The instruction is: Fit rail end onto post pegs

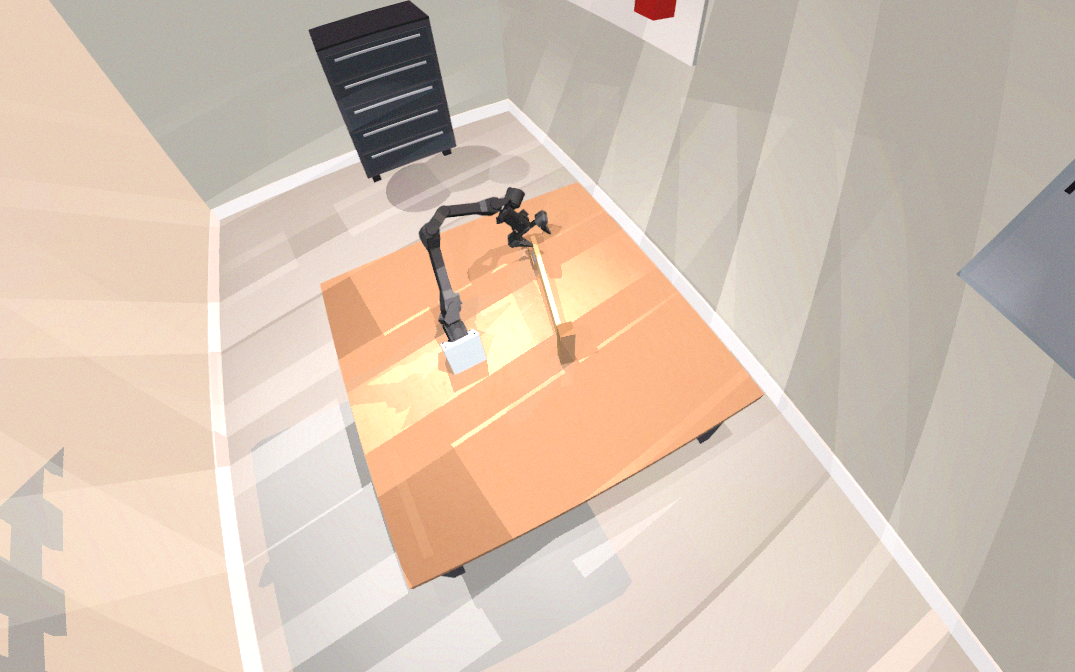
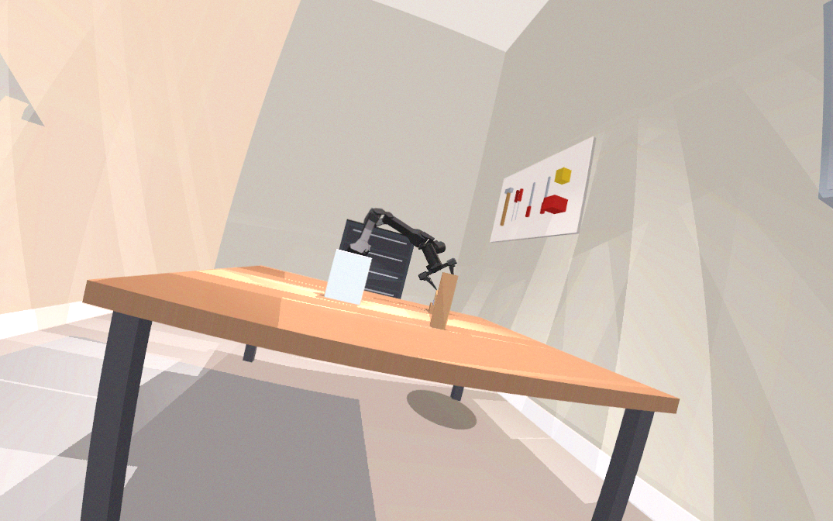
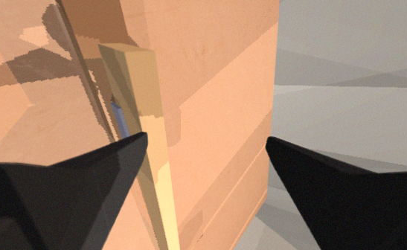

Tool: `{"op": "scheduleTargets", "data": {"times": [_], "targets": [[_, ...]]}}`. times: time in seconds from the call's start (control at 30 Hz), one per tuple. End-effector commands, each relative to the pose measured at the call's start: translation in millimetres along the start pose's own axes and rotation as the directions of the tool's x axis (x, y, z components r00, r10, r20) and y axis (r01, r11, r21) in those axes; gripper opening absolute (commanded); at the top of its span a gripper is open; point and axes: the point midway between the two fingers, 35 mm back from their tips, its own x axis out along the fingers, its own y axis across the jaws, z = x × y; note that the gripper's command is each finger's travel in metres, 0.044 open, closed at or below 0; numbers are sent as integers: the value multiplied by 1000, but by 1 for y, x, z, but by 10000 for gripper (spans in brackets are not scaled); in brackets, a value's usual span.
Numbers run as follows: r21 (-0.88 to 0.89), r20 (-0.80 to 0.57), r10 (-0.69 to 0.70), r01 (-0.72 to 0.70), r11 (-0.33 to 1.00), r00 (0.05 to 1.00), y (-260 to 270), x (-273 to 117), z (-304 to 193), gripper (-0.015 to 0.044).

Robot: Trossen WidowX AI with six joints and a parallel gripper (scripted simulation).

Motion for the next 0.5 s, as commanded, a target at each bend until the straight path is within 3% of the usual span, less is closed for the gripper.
{"op": "scheduleTargets", "data": {"times": [0.0, 0.27, 0.47], "targets": [[-68, -107, 81, -88, 994, 991, -16, 23, -55, 440], [-164, -226, 310, -350, 922, 923, -32, 52, -172, 440], [-144, -156, 538, -558, 817, 828, -21, 57, -269, 440]]}}
